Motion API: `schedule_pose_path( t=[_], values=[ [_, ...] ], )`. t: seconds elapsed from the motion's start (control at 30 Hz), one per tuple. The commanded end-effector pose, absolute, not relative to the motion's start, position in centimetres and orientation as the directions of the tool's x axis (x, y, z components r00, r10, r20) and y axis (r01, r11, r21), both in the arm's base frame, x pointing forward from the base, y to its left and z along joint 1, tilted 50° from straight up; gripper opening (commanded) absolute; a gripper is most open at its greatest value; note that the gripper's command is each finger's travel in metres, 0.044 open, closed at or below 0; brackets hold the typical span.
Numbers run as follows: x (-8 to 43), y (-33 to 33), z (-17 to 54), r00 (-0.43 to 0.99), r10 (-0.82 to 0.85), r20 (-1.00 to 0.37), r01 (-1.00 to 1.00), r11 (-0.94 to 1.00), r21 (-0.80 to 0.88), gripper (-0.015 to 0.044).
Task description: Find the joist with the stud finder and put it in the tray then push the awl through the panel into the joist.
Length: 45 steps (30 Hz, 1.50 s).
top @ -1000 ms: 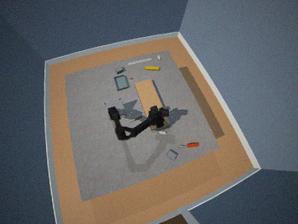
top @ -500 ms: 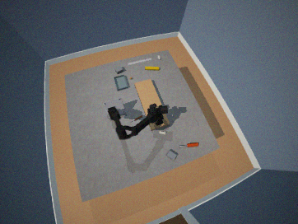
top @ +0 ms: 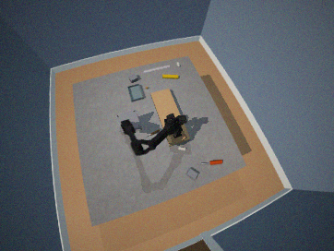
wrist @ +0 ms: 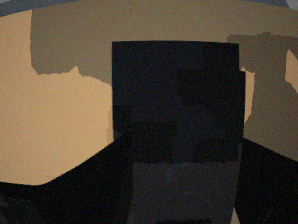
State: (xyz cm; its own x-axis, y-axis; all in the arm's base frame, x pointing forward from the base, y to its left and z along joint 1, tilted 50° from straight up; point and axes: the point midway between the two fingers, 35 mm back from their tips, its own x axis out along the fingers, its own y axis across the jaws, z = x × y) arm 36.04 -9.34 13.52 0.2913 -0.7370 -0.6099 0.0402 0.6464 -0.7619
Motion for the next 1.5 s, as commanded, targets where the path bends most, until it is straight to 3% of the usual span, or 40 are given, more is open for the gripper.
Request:
schedule_pose_path(
  t=[0.0,1.47],
  values=[
    [36.0,-8.8,12.8,0.292,-0.734,-0.614,0.034,0.649,-0.76,0.0],
    [36.2,-4.6,7.9,0.291,-0.732,-0.616,0.034,0.651,-0.758,0.0]
  ],
)
